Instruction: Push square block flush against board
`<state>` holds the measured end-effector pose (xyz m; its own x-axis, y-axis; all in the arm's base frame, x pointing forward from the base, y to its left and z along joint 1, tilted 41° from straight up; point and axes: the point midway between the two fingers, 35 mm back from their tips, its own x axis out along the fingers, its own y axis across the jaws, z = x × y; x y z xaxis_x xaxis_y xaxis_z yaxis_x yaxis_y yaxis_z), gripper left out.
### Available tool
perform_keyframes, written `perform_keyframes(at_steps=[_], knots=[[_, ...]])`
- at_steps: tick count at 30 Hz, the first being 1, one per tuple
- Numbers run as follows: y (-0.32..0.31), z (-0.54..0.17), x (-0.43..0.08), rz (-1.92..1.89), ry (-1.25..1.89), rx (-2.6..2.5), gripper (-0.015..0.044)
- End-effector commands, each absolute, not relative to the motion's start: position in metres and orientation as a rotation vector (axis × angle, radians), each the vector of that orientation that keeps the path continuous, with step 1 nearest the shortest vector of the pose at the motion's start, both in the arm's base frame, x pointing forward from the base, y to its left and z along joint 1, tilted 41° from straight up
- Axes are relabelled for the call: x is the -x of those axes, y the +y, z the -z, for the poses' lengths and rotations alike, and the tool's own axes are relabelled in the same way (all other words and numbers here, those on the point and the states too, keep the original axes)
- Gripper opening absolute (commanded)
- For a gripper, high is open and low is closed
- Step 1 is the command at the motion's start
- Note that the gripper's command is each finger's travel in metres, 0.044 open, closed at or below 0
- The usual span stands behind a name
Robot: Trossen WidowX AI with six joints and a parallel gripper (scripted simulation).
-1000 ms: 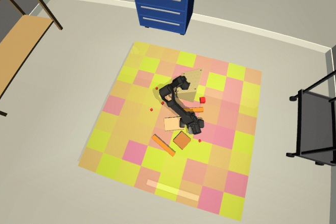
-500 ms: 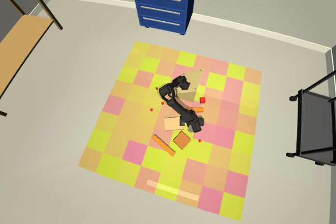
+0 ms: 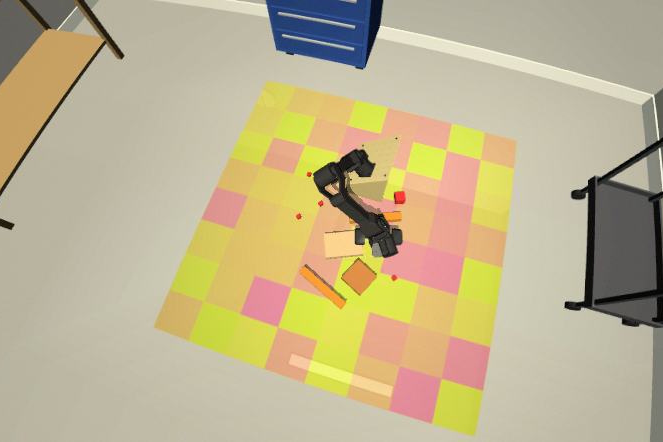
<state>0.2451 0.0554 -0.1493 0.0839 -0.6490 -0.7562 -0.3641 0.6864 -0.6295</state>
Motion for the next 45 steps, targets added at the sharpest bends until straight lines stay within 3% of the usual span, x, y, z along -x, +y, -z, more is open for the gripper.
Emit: perform_keyframes(at_steps=[1, 39, 45], knots=[[0.055, 0.148, -0.24, 0.258, 1.528, 0.863, 0.0], [0.069, 0.156, -0.283, 0.259, 1.525, 0.862, 0.0], [0.104, 0.114, -0.272, 0.257, 1.526, 0.86, 0.0]])
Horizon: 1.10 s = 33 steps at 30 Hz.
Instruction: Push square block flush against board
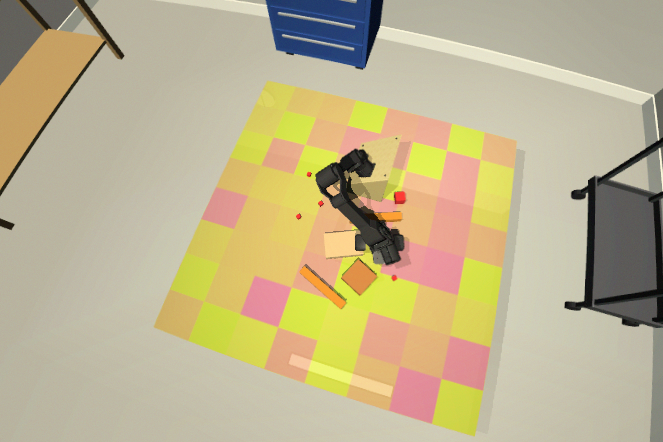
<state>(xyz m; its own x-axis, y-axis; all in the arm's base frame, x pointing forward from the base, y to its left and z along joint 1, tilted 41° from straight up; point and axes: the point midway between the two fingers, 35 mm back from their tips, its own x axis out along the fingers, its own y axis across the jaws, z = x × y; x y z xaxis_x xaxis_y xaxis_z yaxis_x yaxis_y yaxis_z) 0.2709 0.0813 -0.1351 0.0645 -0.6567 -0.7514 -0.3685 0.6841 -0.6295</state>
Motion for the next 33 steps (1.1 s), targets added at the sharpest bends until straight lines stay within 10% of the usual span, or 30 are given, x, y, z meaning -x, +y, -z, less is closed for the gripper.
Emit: perform_keyframes(at_steps=[1, 33], knots=[[0.104, 0.114, -0.272, 0.257, 1.526, 0.86, 0.0], [0.082, 0.096, -0.261, 0.873, 1.206, 0.126, 0.0]])
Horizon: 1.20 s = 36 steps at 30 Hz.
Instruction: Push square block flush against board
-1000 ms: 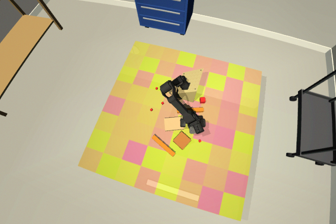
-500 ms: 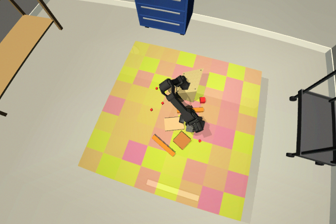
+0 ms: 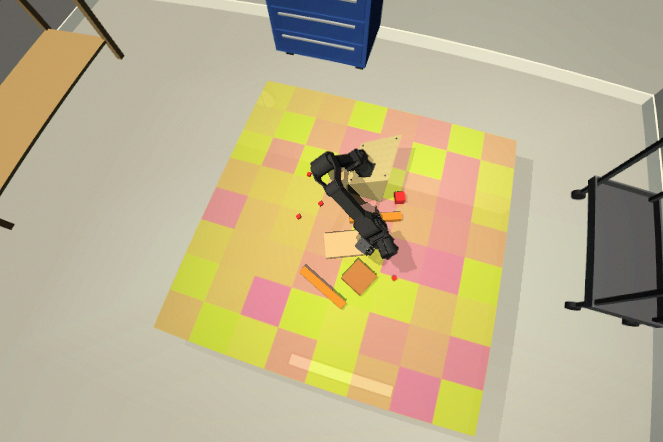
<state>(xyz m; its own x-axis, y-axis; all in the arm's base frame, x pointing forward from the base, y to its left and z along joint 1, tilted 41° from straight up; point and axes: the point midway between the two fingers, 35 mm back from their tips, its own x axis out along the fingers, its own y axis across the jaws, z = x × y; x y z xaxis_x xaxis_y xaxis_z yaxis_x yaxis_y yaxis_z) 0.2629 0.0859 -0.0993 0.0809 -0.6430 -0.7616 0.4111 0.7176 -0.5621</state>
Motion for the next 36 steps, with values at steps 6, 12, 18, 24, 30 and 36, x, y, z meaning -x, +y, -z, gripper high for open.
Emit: perform_keyframes(at_steps=[6, 12, 18, 24, 30, 36], knots=[[0.077, 0.093, -0.258, 0.993, 1.108, -0.042, 0.0], [0.072, 0.089, -0.255, 1.105, 1.001, -0.209, 0.0], [0.072, 0.089, -0.255, 1.105, 1.001, -0.209, 0.0], [0.039, 0.123, -0.258, 1.158, 0.945, -0.289, 0.0], [0.032, 0.128, -0.258, 1.169, 0.933, -0.304, 0.0], [0.03, 0.126, -0.26, 1.168, 0.933, -0.305, 0.0]])
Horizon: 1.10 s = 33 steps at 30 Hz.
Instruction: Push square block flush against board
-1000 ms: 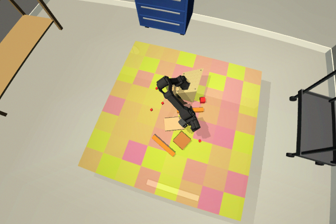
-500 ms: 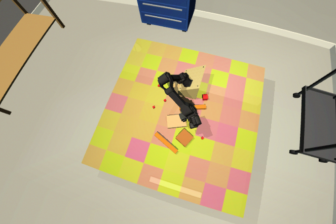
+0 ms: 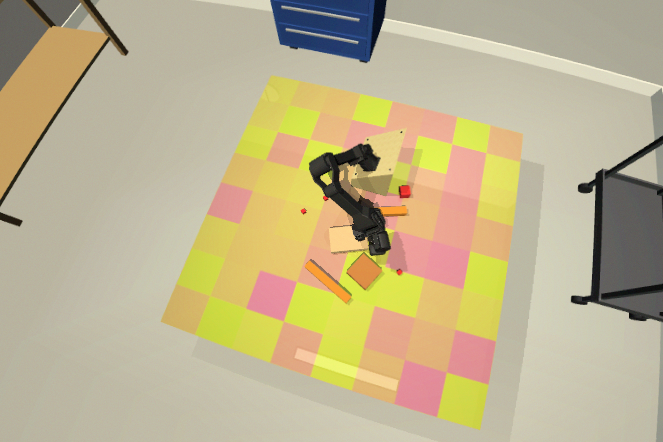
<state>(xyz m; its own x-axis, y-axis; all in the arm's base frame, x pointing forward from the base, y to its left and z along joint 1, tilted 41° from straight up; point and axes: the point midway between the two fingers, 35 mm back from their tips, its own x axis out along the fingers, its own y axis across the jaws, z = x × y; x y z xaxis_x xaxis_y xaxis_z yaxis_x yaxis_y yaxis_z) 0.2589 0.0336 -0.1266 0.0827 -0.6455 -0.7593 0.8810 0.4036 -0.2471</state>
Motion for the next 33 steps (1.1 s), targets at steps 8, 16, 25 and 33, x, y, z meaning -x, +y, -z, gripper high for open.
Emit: perform_keyframes(at_steps=[8, 16, 25, 33], knots=[[0.025, 0.121, -0.264, 1.168, 0.933, -0.305, 0.0], [0.02, 0.116, -0.268, 1.167, 0.934, -0.305, 0.0], [0.014, 0.111, -0.273, 1.167, 0.933, -0.305, 0.0], [0.009, 0.106, -0.276, 1.168, 0.933, -0.304, 0.0]])
